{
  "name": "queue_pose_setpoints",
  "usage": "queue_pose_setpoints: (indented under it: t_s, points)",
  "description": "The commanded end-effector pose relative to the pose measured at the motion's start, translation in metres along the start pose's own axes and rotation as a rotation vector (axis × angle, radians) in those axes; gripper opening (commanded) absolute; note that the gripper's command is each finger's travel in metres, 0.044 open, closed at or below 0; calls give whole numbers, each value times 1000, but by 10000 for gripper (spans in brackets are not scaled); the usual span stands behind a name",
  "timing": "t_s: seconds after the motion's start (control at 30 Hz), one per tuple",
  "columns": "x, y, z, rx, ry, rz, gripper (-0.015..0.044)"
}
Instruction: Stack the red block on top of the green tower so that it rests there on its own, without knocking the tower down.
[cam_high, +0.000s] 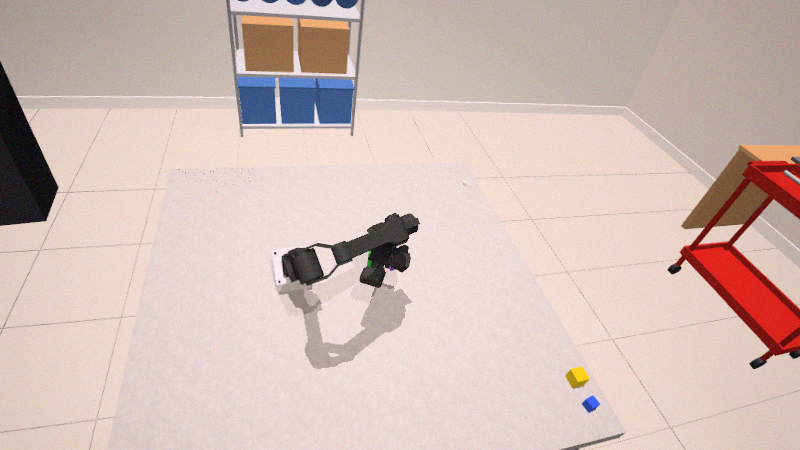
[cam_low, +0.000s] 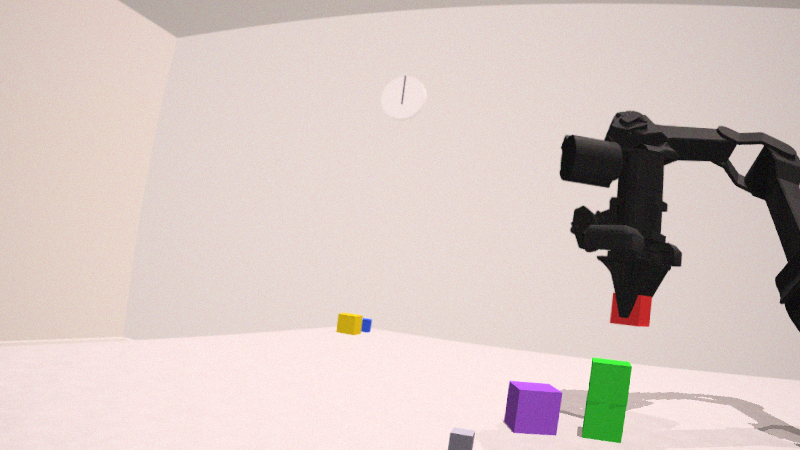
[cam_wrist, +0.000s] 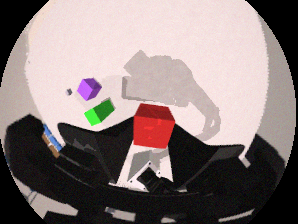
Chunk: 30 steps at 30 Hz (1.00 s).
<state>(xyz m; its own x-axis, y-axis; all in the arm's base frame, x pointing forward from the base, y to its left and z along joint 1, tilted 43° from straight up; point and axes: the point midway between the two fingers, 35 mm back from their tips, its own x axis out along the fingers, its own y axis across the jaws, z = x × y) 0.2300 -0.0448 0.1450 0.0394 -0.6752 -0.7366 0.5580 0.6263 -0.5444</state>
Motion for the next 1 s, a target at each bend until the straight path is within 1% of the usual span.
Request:
queue_pose_setpoints:
  t_s: [0.0,0.33,0.57,0.97]
  points:
    - [-11,1,-1,4,6,1,0]
    - [-12,4,-1,-4,8,3,0]
    - [-13,35,-10,-60,19,12,0]
    - [-14,94,-24,-23,15,13,0]
